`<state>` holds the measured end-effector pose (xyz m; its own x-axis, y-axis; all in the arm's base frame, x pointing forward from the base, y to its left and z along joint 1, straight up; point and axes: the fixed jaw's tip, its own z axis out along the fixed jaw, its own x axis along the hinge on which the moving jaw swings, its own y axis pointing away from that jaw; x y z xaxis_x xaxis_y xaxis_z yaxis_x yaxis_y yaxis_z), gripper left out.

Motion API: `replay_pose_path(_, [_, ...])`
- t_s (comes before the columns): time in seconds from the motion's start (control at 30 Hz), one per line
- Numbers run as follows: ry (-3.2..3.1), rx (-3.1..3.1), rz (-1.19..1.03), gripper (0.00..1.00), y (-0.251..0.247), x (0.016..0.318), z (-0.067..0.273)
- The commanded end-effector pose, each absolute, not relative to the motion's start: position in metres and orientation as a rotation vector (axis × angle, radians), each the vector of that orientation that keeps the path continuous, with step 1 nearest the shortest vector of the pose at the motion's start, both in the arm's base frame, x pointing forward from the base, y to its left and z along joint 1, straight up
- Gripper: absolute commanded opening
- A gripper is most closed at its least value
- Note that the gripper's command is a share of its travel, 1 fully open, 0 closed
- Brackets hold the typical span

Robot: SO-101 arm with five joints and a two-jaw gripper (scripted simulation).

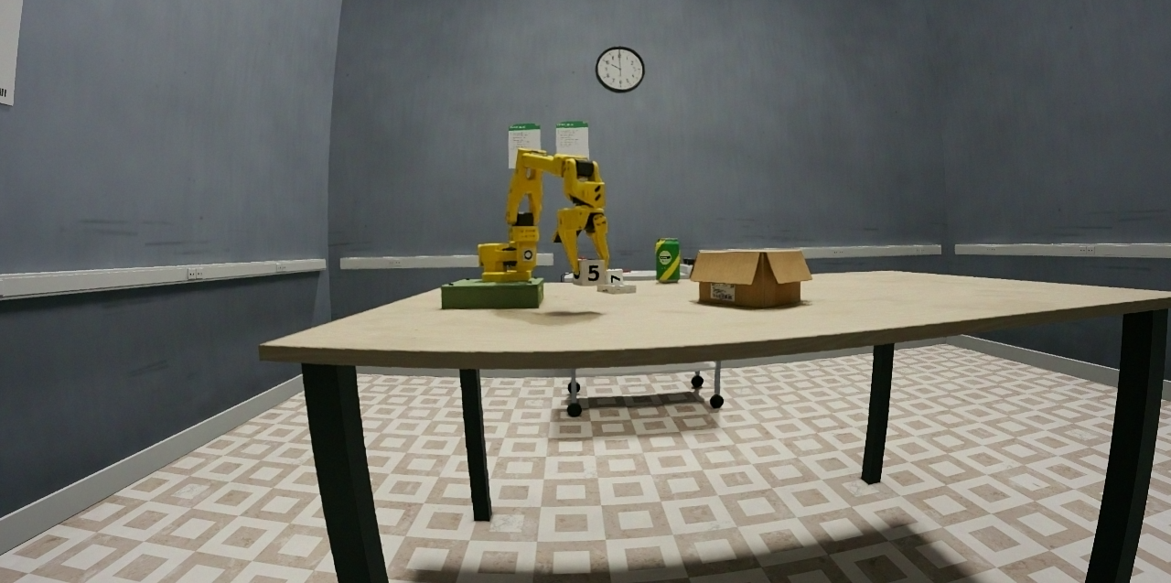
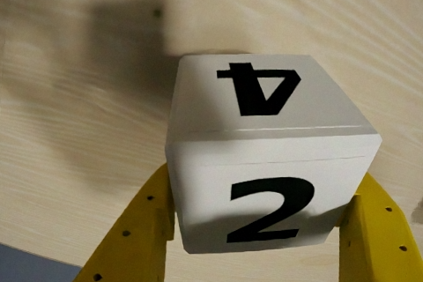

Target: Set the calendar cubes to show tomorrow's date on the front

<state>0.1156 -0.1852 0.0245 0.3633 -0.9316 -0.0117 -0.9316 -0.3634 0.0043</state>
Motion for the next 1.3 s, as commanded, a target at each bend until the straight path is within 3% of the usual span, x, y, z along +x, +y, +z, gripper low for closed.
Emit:
replay_pose_path(0.0, [1.838,-2.546,0.007,0.0,-0.183,0.121,0.027])
replay_pose_path(1.27, [2.742,-1.536,0.007,0.0,-0.144,0.175,0.024])
